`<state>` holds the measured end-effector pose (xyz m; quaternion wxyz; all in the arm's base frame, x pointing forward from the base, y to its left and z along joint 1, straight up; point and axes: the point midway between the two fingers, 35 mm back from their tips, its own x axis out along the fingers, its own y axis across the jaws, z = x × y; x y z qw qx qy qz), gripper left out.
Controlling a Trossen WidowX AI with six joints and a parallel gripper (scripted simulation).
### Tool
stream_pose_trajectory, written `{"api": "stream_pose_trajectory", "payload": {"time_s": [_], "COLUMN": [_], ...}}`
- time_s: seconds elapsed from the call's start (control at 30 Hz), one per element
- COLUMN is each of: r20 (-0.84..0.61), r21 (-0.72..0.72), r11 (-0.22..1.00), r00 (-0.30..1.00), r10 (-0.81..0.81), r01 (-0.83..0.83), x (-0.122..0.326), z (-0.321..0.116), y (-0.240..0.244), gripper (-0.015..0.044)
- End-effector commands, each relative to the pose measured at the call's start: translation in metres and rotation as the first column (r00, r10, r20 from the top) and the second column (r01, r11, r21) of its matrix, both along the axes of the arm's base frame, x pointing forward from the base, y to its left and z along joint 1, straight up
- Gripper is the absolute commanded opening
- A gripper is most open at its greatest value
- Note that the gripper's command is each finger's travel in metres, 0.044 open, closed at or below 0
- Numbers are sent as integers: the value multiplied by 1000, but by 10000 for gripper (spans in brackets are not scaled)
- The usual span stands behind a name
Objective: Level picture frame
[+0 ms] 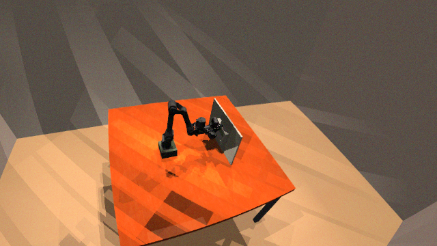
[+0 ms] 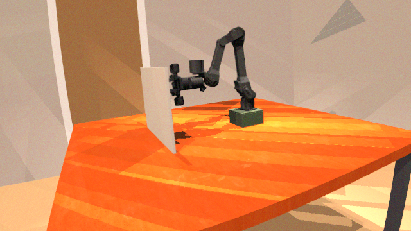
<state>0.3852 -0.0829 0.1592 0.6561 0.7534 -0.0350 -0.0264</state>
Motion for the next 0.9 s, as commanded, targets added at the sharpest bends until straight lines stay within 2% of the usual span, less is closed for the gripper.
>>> {"api": "stream_pose_trajectory", "payload": {"time_s": [0.0,0.87], "r20": [7,7], "r21": [1,1], "r11": [1000,1000], "r00": [1000,1000], "r10": [-1,-1], "r01": [1,1], "x": [0,1], "z": [2,2], "y": [0,5], "gripper": [0,0]}}
